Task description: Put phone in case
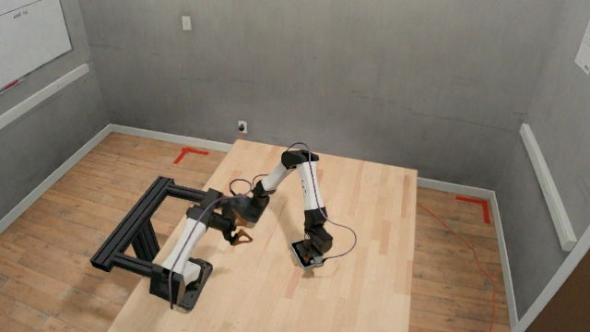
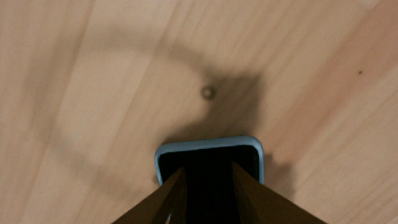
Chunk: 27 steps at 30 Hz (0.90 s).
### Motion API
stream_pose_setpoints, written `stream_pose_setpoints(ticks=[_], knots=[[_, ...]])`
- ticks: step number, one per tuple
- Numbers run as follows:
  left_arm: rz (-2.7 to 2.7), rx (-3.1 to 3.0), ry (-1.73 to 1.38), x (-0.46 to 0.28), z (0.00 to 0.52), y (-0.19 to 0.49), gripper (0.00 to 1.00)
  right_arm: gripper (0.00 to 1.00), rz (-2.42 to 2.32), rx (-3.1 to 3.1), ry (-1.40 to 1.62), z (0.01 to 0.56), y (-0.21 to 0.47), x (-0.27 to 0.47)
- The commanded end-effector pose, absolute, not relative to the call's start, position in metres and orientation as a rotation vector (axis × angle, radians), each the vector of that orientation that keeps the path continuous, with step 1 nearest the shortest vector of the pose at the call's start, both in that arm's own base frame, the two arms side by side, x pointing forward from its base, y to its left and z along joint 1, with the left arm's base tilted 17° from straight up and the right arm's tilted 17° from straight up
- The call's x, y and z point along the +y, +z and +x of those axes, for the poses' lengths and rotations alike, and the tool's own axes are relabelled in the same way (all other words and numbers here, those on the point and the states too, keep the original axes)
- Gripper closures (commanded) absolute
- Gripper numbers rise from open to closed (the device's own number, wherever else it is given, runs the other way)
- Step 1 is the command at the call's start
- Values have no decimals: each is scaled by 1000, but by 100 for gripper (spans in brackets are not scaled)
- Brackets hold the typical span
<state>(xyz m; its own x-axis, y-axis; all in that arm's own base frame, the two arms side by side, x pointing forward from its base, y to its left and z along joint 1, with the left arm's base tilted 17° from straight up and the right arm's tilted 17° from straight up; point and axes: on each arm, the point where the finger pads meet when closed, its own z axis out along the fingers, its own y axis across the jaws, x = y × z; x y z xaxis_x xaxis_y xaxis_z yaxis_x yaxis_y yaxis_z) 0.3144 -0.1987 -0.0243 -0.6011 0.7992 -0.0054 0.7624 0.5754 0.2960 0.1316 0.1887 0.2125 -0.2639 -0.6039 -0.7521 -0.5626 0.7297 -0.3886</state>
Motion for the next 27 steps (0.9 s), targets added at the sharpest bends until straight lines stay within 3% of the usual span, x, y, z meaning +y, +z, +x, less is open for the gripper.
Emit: stream_pose_setpoints(ticks=[1, 10, 27], knots=[[1313, 2681, 412, -189, 324, -61, 65, 0, -888, 1936, -50, 131, 214, 190], [1312, 2695, 438, -206, 311, -8, 65, 0, -888, 1936, -50, 131, 214, 190], [1312, 2683, 402, -179, 292, 8, 65, 0, -888, 1936, -50, 131, 214, 190]])
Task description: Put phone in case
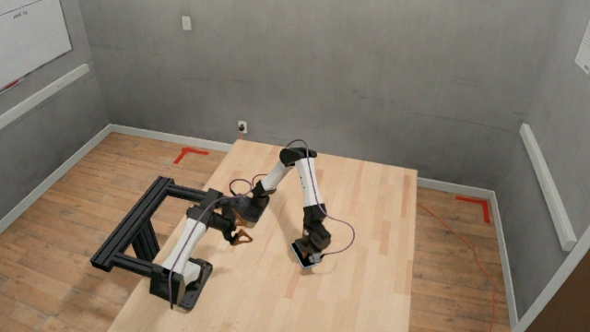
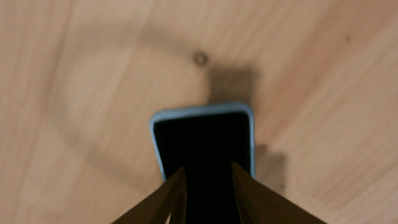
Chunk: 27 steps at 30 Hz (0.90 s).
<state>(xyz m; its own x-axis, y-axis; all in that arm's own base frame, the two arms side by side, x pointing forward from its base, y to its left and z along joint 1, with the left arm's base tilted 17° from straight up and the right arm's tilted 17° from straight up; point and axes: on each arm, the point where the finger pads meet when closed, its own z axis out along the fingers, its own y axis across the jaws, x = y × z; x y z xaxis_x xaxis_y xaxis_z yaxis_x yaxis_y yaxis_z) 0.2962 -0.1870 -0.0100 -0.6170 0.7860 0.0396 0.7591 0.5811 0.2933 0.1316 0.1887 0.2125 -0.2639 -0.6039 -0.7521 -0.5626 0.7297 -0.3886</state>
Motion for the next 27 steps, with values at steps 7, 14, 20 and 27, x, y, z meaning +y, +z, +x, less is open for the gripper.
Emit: stream_pose_setpoints(ticks=[7, 14, 20, 27], knots=[[1311, 2678, 397, -165, 276, 16, 65, 0, -888, 1936, -50, 131, 214, 190], [1322, 2694, 409, -159, 271, 11, 65, 0, -888, 1936, -50, 131, 214, 190], [1316, 2684, 403, -159, 271, 6, 65, 0, -888, 1936, -50, 131, 214, 190], [1325, 2694, 411, -158, 276, -7, 65, 0, -888, 1936, -50, 131, 214, 190]])
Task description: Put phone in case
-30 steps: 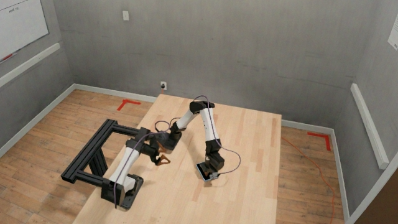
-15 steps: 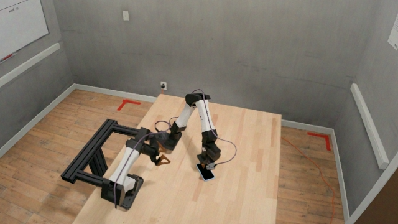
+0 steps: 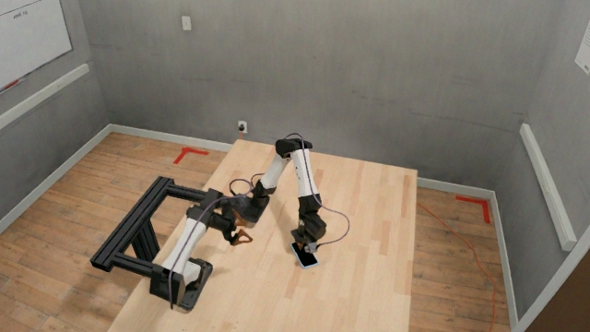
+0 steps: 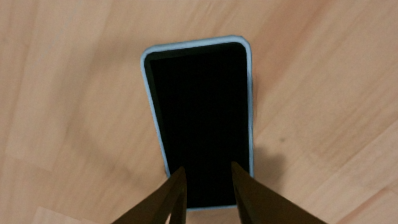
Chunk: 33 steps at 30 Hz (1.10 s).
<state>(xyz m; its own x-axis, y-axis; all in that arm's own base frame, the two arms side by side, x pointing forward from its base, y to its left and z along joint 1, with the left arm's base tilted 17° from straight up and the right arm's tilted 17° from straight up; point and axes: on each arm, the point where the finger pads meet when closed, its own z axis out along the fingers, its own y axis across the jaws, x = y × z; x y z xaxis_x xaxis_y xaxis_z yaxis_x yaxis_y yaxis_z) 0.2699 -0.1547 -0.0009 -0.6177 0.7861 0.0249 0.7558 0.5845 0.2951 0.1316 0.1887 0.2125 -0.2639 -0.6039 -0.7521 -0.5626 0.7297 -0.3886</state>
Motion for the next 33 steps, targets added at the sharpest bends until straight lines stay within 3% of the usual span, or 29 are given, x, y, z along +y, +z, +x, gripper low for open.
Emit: stream_pose_setpoints(ticks=[1, 33], knots=[[1323, 2685, 406, -164, 278, -6, 65, 0, -888, 1936, -50, 131, 214, 190], [1330, 2704, 415, -152, 277, -30, 65, 0, -888, 1936, -50, 131, 214, 190]])
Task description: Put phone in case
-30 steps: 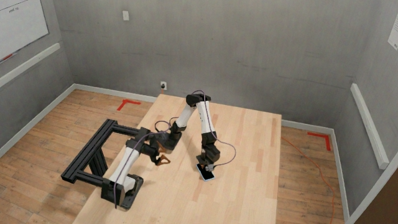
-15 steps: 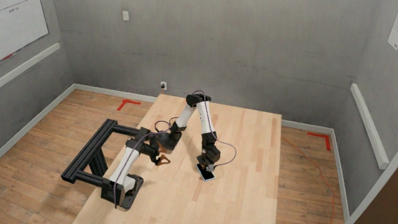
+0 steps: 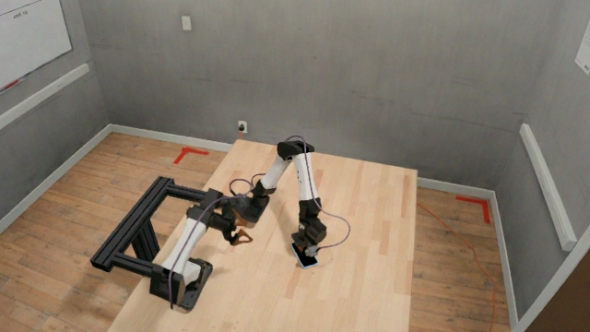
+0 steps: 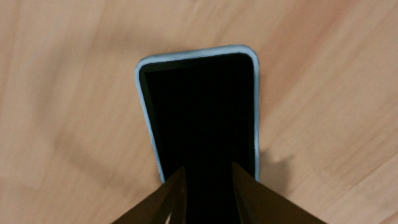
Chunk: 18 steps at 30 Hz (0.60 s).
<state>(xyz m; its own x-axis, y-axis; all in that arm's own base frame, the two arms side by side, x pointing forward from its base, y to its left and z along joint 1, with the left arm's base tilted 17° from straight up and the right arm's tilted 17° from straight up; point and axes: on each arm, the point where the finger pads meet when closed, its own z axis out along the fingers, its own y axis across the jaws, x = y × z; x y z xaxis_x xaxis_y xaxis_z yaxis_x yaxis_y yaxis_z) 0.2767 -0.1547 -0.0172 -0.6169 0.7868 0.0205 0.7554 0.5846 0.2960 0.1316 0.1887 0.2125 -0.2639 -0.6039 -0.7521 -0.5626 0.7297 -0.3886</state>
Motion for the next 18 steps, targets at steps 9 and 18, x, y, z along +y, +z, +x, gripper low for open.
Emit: stream_pose_setpoints(ticks=[9, 18], knots=[[1333, 2708, 418, -150, 279, -41, 65, 0, -888, 1936, -50, 131, 214, 190], [1315, 2698, 414, -158, 281, -21, 65, 0, -888, 1936, -50, 131, 214, 190]])
